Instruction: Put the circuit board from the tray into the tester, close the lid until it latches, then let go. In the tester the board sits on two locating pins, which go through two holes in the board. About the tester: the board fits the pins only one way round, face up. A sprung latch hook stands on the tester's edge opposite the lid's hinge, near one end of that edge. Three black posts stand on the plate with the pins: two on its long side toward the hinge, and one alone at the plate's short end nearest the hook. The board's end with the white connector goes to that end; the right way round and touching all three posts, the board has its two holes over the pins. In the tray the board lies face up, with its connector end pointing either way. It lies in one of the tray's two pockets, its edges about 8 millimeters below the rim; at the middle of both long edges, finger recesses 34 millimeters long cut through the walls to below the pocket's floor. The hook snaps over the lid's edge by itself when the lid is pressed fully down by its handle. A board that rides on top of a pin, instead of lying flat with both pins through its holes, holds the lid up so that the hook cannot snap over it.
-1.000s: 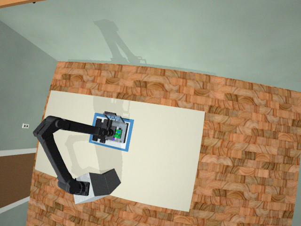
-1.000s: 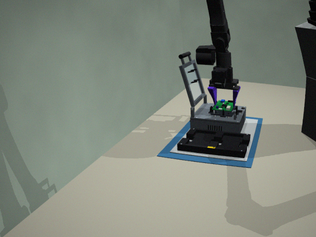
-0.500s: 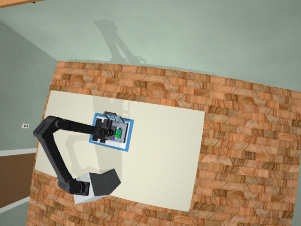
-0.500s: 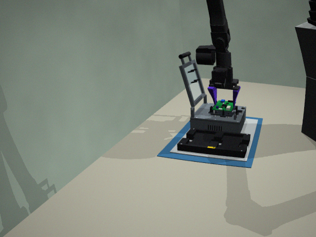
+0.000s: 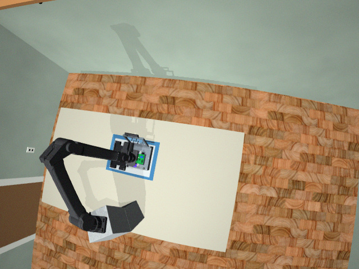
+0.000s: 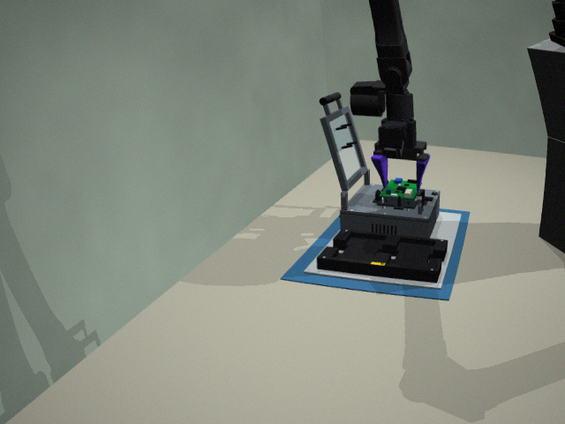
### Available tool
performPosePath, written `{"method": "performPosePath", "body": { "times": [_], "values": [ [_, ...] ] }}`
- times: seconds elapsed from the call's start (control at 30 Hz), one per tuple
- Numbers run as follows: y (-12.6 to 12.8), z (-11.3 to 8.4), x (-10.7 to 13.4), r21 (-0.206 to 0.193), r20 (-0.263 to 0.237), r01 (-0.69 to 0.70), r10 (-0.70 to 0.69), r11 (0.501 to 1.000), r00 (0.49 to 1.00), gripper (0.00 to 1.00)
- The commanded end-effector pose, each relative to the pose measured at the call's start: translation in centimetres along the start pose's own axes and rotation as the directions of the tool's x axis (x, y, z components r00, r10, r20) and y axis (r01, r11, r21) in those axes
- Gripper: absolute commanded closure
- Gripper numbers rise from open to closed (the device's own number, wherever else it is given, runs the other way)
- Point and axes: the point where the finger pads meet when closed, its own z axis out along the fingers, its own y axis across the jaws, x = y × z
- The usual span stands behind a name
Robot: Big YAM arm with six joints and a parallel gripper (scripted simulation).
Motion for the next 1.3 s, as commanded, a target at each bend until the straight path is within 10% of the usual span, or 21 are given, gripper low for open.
{"method": "performPosePath", "body": {
  "times": [0.0,1.27],
  "values": [
    [-0.88,-0.55,-0.31,0.013,0.000,0.010,-0.010,1.000,1.000,0.28],
    [-0.25,0.06,-0.23,0.008,0.000,0.010,-0.010,1.000,1.000,0.28]
  ]
}}
